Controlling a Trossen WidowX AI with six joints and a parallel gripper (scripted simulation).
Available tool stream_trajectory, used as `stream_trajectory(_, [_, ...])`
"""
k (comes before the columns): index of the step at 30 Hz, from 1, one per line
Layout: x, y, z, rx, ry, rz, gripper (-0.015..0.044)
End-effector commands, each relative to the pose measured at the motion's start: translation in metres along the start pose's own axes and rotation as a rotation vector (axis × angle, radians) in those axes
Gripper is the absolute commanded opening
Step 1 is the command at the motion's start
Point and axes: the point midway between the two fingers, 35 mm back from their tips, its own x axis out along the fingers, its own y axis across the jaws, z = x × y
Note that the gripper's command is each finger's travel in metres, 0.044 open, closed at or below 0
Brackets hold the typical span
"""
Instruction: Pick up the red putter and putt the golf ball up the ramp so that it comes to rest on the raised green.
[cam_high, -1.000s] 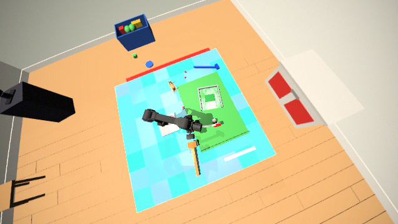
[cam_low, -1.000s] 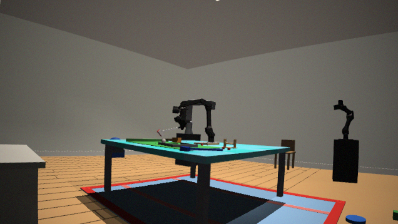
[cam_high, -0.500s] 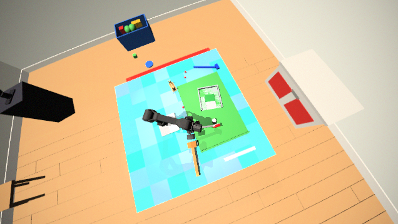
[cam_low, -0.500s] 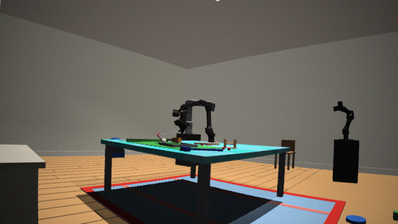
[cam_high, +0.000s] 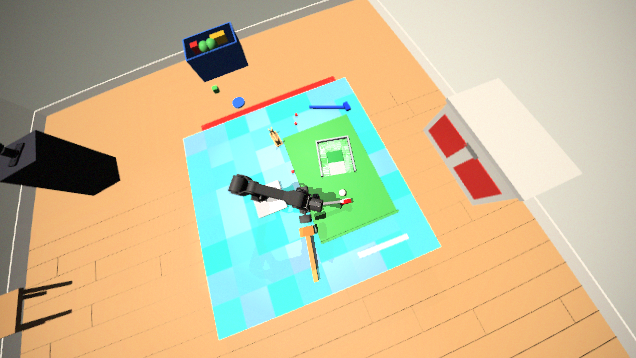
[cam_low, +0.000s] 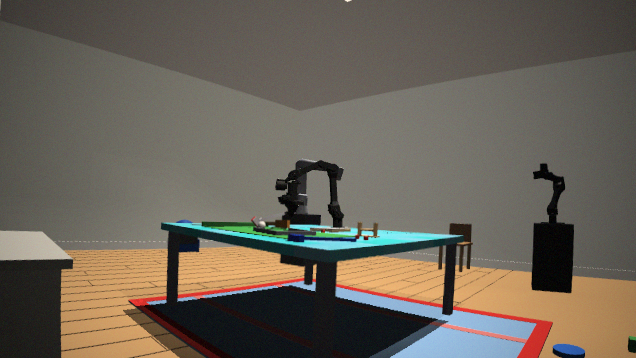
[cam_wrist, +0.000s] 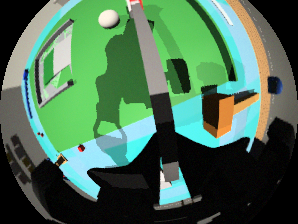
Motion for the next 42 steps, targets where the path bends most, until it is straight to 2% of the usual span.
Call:
stream_trajectory(1, [-0.001,0.000,0.000,0.000,-0.001,0.000,0.0000])
stream_trajectory(10, [0.000,-0.003,0.000,0.000,-0.001,-0.001,0.0000])
stream_trajectory(18, [0.003,-0.029,0.000,-0.001,0.001,-0.003,0.0000])
stream_trajectory(27, [0.003,-0.026,-0.002,0.007,0.007,-0.003,0.0000])
stream_trajectory(37, [0.002,0.100,0.001,0.000,0.001,0.011,0.0000])
stream_trajectory(42, [0.001,0.109,-0.001,0.000,0.001,0.012,0.0000])
